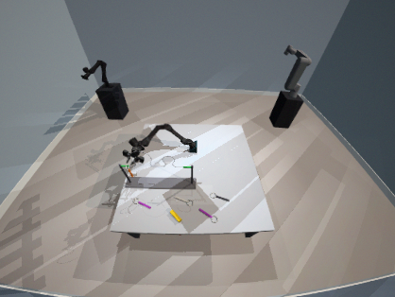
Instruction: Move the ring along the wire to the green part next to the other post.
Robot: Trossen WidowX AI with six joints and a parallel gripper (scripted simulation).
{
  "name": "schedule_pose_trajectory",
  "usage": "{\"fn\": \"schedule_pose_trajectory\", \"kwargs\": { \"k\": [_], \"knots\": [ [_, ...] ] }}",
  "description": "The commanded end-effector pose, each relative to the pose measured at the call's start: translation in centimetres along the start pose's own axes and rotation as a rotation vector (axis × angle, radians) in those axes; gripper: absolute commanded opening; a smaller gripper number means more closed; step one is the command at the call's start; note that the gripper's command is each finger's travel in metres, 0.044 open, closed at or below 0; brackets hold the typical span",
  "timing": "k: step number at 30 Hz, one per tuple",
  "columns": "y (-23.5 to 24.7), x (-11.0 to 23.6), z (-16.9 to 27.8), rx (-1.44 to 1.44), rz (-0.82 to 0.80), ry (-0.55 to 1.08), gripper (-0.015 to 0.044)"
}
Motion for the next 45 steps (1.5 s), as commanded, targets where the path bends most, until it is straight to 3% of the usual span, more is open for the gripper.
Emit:
{"fn": "schedule_pose_trajectory", "kwargs": {
  "k": [1, 17, 23, 31, 38, 45],
  "knots": [
    [0.7, 0.4, 2.6, -0.031, -0.035, 0.021, 0.0160],
    [3.5, 3.6, 12.7, -0.169, -0.173, -0.001, 0.0160],
    [5.2, 7.2, 18.3, -0.275, -0.238, -0.036, 0.0160],
    [5.3, 7.2, 18.4, -0.279, -0.240, -0.038, 0.0160],
    [3.9, 2.4, 14.0, -0.281, -0.235, -0.040, 0.0160],
    [3.8, 2.3, 13.8, -0.281, -0.235, -0.040, 0.0160]
  ]
}}
Point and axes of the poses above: the point midway between the two fingers, 35 mm back from their tips, its own x axis back along the fingers, its own y axis across the jaws, z = x × y, the point moved 9 cm from there along x, back along the fingers, and after that the axes turned 14 degrees about x, right-handed, at the moved point
